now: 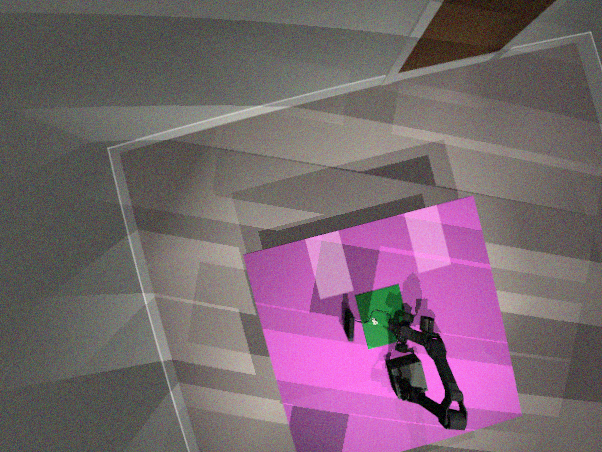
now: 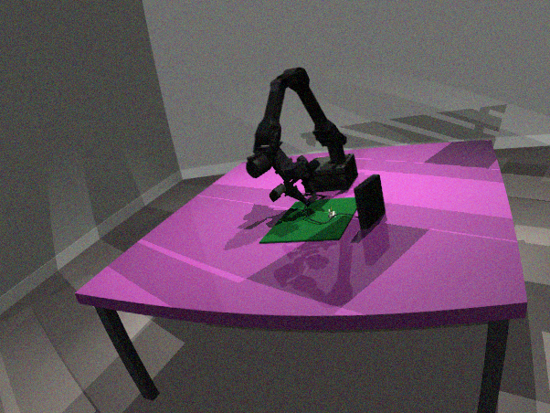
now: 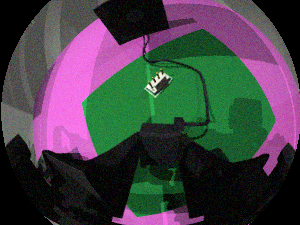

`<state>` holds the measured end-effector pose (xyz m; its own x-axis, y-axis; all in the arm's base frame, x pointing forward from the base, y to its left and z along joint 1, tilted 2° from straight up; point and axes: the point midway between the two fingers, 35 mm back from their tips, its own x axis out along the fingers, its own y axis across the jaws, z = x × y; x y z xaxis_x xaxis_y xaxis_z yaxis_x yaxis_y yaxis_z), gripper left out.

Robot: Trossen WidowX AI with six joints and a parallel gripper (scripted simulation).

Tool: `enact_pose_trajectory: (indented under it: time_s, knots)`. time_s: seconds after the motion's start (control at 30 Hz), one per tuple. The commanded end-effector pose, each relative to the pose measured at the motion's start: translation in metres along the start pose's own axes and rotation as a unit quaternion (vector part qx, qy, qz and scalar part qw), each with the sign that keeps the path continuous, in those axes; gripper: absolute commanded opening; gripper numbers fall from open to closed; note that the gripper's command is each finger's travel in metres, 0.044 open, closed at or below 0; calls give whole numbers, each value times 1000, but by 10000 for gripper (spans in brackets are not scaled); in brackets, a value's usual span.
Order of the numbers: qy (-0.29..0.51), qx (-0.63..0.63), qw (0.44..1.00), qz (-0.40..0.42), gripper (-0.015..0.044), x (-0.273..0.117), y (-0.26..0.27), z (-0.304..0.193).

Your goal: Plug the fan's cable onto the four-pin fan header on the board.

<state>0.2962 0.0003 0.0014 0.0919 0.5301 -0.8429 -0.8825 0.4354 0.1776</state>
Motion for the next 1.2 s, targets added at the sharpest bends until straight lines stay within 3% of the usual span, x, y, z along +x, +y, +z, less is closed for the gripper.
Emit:
enact_pose_trajectory:
  time_s: [0.0,1.17]
  knots:
    - [-24,0,1000,9,0,4,3,-3]
    - [-259,-32,965,-27,0,-4,1,-11]
